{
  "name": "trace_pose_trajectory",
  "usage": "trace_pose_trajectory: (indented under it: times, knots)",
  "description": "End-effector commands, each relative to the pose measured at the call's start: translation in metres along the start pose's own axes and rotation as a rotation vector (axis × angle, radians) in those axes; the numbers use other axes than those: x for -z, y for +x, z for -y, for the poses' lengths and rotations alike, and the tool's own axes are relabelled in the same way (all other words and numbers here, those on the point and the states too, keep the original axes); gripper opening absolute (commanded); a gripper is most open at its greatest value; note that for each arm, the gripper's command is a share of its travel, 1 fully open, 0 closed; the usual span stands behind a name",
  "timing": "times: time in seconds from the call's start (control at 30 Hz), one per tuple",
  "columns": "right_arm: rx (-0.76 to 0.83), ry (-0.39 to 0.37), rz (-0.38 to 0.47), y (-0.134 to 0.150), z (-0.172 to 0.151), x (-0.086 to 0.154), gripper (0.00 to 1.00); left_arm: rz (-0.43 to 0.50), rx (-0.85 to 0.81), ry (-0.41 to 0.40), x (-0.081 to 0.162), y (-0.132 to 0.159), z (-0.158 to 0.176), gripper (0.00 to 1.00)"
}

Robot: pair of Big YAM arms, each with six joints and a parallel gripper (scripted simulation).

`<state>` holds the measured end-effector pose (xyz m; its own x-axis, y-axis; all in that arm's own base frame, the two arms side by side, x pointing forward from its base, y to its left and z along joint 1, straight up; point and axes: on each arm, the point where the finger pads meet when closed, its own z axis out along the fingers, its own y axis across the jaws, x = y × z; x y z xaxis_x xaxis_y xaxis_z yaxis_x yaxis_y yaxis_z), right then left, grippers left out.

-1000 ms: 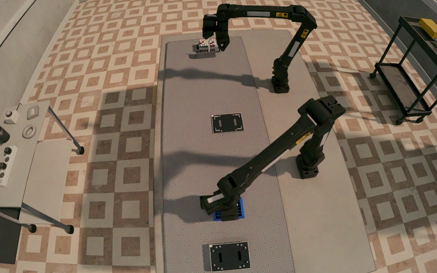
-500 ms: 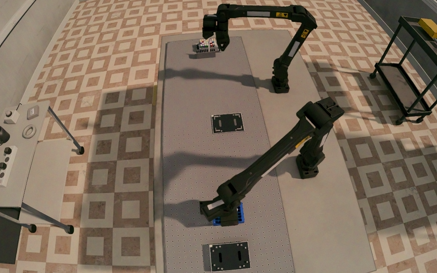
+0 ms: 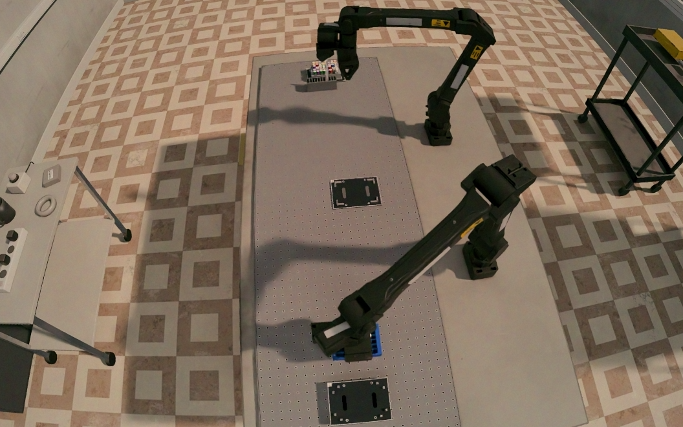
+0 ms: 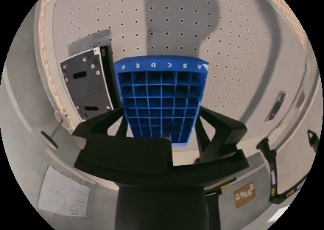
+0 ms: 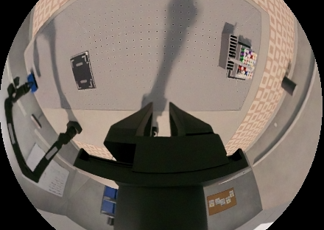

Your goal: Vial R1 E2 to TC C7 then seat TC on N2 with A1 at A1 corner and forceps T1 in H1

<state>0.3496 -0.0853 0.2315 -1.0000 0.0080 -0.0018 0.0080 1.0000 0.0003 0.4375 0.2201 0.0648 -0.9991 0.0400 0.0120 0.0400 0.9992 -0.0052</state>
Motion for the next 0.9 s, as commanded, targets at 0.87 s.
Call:
trace_pose_trajectory:
  times: [0.87]
  knots:
    - [-0.007,0.008,0.033,-0.008,0.002,0.013,0.24,0.042,-0.007,-0.024,0.018,-0.021,-0.059,0.00]
